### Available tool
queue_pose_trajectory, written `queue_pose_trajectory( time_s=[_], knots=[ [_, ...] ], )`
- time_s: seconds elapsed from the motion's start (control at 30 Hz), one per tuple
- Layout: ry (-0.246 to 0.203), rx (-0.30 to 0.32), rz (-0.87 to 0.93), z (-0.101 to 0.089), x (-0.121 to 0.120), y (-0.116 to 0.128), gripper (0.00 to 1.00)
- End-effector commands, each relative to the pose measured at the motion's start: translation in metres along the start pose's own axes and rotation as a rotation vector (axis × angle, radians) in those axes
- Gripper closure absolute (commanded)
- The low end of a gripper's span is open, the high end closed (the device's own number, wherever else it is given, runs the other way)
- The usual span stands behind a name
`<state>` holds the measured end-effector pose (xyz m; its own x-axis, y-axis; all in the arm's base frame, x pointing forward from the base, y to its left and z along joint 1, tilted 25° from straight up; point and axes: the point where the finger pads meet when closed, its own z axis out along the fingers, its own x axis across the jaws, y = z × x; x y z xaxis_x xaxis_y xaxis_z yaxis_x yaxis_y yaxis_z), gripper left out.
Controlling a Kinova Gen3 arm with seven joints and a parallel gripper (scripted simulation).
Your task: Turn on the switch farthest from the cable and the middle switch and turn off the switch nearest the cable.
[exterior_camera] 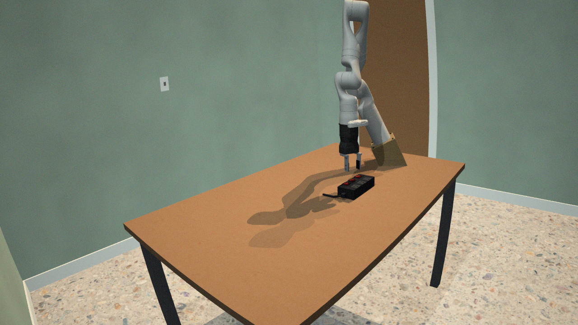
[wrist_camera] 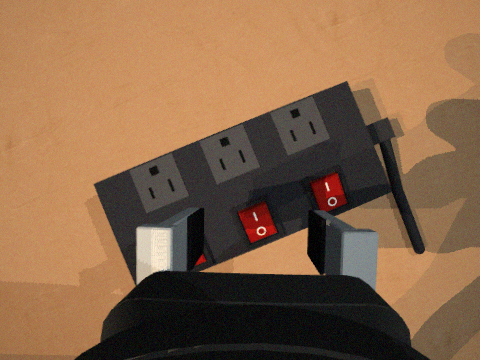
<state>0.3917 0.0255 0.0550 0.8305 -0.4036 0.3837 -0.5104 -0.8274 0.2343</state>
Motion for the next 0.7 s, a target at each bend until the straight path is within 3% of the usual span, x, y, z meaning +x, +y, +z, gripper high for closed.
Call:
queue_pose_trajectory(
  time_s=[0.0,0.67],
  knots=[
    [-0.004,0.003,0.018,0.0011,0.0,0.0024,0.0],
    [-0.009,0.003,0.034,0.0023,0.001,0.0043,0.0]
  ],
)
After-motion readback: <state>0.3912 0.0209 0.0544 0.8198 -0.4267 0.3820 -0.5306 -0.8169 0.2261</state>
